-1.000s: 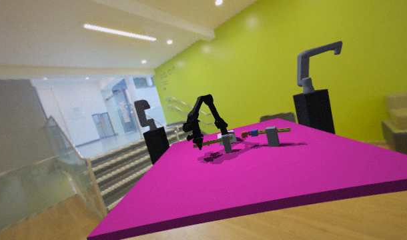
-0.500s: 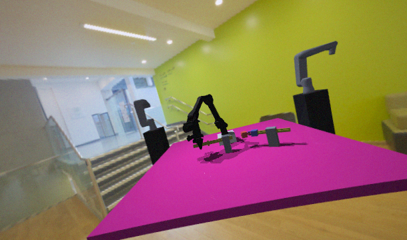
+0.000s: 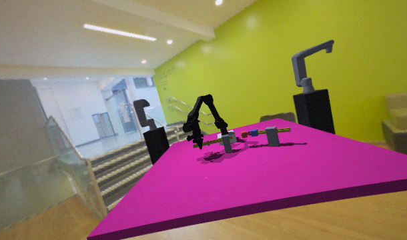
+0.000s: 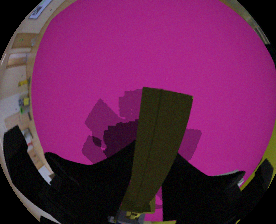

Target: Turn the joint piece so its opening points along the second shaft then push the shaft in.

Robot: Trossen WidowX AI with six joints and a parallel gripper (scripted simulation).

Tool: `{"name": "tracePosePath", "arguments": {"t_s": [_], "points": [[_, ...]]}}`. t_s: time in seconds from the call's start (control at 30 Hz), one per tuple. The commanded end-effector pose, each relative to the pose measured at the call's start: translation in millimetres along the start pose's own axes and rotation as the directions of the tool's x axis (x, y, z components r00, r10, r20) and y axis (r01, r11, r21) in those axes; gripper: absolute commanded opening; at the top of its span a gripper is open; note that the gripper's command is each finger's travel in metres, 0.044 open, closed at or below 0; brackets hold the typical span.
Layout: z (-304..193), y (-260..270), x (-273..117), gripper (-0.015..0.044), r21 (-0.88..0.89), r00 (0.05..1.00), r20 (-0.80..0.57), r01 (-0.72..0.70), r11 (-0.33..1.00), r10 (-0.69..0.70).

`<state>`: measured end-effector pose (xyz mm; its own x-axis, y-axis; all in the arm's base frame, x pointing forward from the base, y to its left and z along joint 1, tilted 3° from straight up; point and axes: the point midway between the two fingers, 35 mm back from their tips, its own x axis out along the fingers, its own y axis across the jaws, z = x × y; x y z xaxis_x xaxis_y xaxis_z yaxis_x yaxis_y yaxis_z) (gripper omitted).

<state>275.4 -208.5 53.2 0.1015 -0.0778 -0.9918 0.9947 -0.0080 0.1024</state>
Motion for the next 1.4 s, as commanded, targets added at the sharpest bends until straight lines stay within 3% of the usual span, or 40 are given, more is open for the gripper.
{"name": "tracePosePath", "arguments": {"t_s": [0.0,1.0,1.27,1.37], "points": [[0.0,0.0,0.0,0.0067,0.000,1.000,0.000,0.000,1.000,0.000],[-3.1,-0.5,1.4,0.0067,0.002,0.998,-0.005,0.059,0.998,-0.059],[-2.8,-0.1,0.0,0.0000,0.000,0.999,-0.001,0.041,0.999,-0.041],[-3.0,-0.1,0.0,0.0000,0.000,0.999,-0.001,0.041,0.999,-0.041]]}}
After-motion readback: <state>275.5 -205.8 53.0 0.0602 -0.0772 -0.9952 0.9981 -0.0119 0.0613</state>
